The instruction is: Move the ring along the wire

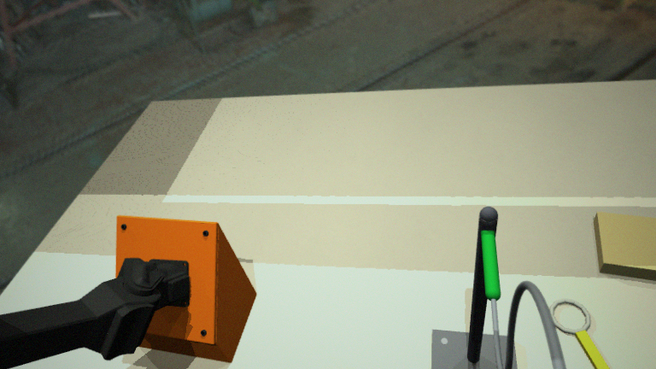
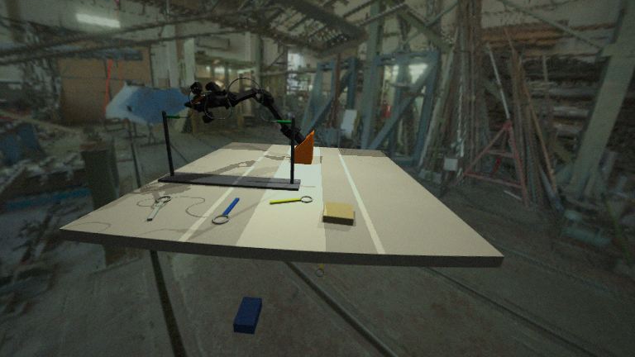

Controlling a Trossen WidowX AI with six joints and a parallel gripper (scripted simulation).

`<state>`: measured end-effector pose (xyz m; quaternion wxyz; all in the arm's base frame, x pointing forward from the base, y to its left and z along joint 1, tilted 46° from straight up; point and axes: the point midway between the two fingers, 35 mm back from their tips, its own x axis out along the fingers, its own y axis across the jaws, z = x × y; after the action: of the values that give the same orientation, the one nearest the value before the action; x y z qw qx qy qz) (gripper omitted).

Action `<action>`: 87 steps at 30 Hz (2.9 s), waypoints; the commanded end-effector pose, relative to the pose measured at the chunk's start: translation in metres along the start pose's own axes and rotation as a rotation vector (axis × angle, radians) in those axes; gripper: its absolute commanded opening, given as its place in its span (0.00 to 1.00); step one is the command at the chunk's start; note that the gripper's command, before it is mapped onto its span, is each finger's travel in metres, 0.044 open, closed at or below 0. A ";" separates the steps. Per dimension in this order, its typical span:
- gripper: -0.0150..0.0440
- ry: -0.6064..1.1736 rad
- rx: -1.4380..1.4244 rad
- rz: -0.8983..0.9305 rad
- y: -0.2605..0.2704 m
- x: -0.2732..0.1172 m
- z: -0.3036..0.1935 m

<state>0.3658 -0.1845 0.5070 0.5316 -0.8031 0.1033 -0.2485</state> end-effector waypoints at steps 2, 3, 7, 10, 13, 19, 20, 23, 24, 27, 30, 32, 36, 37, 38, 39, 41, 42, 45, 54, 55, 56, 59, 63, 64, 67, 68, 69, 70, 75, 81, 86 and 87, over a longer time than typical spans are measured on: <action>0.00 -0.015 -0.105 -0.060 -0.007 0.001 0.001; 0.00 -0.018 -0.127 -0.072 -0.009 0.001 0.001; 0.00 -0.028 -0.212 -0.122 -0.015 0.001 0.002; 0.00 -0.036 -0.276 -0.159 -0.020 0.001 0.004; 0.00 -0.044 -0.339 -0.196 -0.025 0.001 0.005; 0.00 -0.058 -0.460 -0.266 -0.033 -0.001 0.009; 0.00 -0.061 -0.478 -0.277 -0.035 -0.001 0.009; 0.00 -0.067 -0.532 -0.308 -0.038 -0.001 0.011; 0.00 -0.069 -0.549 -0.317 -0.039 -0.002 0.012; 0.00 -0.075 -0.594 -0.343 -0.041 -0.002 0.013; 0.00 -0.080 -0.642 -0.371 -0.043 -0.003 0.014; 0.00 -0.082 -0.661 -0.382 -0.044 -0.003 0.014; 0.00 -0.085 -0.684 -0.396 -0.044 -0.002 0.013; 0.00 -0.085 -0.687 -0.398 -0.043 -0.002 0.013; 0.00 -0.086 -0.690 -0.399 -0.043 -0.002 0.012; 0.00 -0.085 -0.690 -0.399 -0.043 -0.001 0.012; 0.00 -0.085 -0.684 -0.396 -0.041 0.000 0.010; 0.00 -0.084 -0.680 -0.394 -0.040 0.000 0.009; 0.00 -0.081 -0.661 -0.384 -0.036 0.001 0.005; 0.00 -0.066 -0.543 -0.317 -0.018 0.007 -0.008; 0.00 -0.064 -0.525 -0.307 -0.015 0.008 -0.010; 0.00 -0.061 -0.507 -0.297 -0.012 0.008 -0.012; 0.00 -0.054 -0.451 -0.265 -0.004 0.010 -0.016; 0.00 -0.046 -0.385 -0.227 0.007 0.011 -0.021; 0.00 -0.043 -0.364 -0.216 0.010 0.012 -0.022; 0.00 -0.035 -0.301 -0.179 0.020 0.012 -0.026; 0.00 -0.033 -0.280 -0.167 0.024 0.013 -0.027; 0.00 -0.030 -0.258 -0.155 0.027 0.013 -0.028; 0.00 -0.027 -0.237 -0.143 0.031 0.013 -0.028; 0.00 -0.013 -0.130 -0.082 0.049 0.013 -0.032; 0.00 0.003 -0.001 -0.008 0.071 0.011 -0.033; 0.00 0.017 0.107 0.054 0.090 0.008 -0.032; 0.00 0.020 0.129 0.067 0.094 0.007 -0.032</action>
<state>0.3655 -0.2485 0.4453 0.5609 -0.7825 0.1091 -0.2473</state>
